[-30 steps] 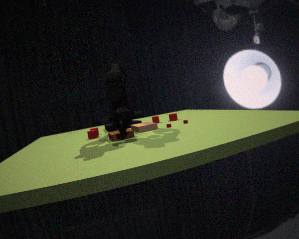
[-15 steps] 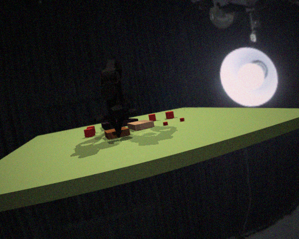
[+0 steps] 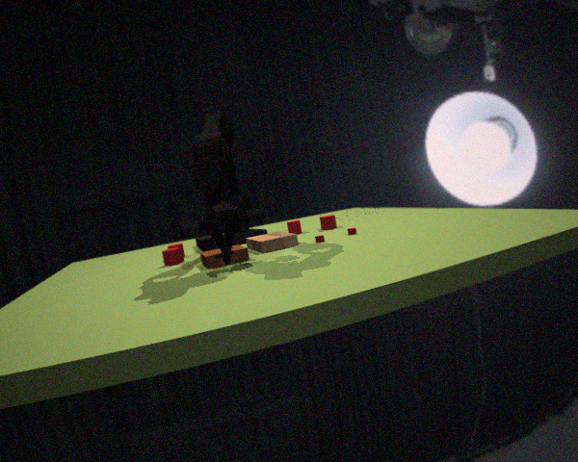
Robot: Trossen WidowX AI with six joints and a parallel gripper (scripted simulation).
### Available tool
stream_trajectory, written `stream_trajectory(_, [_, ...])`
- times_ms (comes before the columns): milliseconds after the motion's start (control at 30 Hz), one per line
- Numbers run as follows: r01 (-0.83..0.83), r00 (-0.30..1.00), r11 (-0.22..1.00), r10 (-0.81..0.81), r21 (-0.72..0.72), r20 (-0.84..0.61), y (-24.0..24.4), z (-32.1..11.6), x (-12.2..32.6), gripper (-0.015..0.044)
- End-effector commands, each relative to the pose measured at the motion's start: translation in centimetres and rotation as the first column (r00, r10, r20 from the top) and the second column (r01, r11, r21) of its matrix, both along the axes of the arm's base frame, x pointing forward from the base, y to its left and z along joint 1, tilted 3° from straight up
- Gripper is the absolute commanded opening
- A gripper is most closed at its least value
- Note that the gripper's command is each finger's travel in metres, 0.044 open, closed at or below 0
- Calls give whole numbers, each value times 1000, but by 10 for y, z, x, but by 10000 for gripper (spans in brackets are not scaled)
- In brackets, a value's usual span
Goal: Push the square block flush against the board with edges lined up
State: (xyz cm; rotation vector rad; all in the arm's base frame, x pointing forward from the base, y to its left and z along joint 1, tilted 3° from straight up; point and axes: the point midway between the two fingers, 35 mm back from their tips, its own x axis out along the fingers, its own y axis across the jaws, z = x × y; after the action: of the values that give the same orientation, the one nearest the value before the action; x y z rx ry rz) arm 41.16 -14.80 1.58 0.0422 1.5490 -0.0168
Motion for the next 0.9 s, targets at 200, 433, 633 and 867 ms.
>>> stream_trajectory(200, [-2,1000,1000,2,3,-11,1,-3,-17,0])
stream_trajectory(433, [-2,1000,1000,2,3,-12,1,-4,-27,0])
stream_trajectory(633, [-2,1000,1000,2,3,-13,2,-5,-36,0])
stream_trajectory(867, [-2,1000,1000,2,3,-14,3,-6,-47,0])
